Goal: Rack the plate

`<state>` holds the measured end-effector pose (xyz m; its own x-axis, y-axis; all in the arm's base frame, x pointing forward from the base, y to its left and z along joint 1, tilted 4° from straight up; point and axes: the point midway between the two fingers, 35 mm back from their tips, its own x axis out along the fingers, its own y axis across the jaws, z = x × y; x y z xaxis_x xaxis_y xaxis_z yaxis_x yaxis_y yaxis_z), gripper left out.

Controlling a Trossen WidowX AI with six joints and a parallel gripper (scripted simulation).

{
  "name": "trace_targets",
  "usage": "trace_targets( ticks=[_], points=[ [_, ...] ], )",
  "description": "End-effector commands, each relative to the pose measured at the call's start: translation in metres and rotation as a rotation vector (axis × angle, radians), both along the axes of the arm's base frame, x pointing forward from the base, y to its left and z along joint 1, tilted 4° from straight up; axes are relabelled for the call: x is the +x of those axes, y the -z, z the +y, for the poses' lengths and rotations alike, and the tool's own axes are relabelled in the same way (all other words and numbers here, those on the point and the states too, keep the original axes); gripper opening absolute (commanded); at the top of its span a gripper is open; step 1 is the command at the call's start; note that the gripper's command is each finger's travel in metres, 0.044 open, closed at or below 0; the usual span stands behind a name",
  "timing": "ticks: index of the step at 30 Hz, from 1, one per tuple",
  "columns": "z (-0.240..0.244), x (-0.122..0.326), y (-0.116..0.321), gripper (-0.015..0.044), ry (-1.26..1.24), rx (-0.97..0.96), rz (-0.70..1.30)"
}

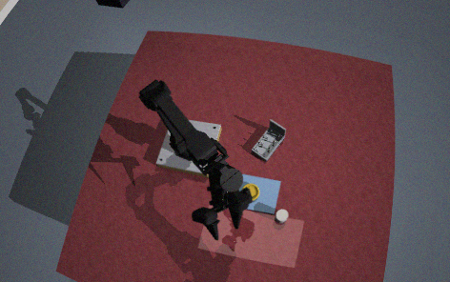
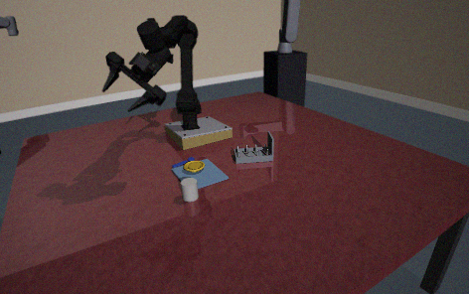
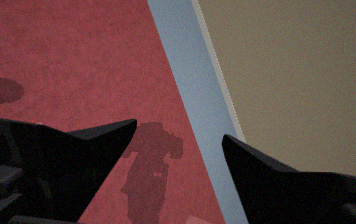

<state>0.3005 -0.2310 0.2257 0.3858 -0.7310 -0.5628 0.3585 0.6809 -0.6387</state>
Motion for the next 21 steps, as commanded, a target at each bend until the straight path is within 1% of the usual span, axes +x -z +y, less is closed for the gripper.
trace_targets(
  ticks=[1, 10, 21],
  points=[
    [0.015, 0.01, 0.027, 0.04, -0.061, 0.084, 0.066],
    [0.059, 0.019, 0.086, 0.04, -0.196, 0.303, 0.235],
    [0.121, 0.01, 0.146, 0.04, -0.309, 0.582, 0.45]
  ],
)
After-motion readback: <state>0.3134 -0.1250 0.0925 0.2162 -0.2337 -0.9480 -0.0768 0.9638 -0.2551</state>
